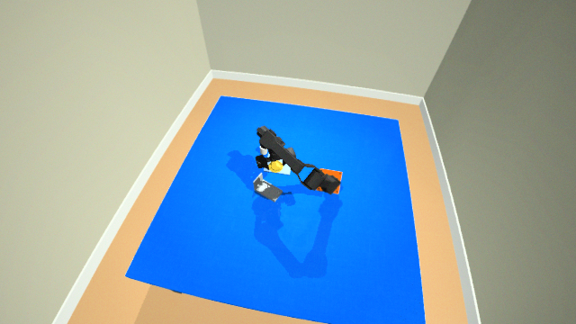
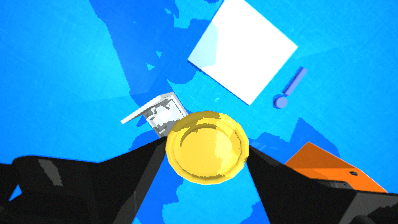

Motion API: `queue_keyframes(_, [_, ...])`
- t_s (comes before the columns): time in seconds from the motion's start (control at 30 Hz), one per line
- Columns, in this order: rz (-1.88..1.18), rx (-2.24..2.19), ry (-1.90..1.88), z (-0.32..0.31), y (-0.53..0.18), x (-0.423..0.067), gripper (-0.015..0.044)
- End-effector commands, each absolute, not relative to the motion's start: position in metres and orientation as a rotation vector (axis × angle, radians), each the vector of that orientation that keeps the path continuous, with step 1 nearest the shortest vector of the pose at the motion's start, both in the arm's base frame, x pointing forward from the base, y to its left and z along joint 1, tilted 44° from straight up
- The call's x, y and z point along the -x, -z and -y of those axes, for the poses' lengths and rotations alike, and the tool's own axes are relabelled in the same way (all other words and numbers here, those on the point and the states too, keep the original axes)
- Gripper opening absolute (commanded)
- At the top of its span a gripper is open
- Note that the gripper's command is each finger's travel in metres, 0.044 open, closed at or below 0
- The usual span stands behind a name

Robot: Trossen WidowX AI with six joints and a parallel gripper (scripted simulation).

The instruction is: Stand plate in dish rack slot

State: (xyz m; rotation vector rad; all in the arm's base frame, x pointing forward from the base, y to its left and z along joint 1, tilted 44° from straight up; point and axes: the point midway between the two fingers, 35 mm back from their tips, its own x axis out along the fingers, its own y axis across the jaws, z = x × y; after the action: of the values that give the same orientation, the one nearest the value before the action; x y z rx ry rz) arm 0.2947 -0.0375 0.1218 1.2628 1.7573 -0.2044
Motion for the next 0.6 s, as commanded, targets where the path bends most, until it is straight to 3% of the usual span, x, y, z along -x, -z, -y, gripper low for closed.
queue_keyframes(0.0, [-1.774,-1.365,0.33,0.023,-0.133,-0.285,0.0])
queue_keyframes(0.57, [-1.747,-1.762,0.892,-0.028,-0.173,-0.24,0.0])
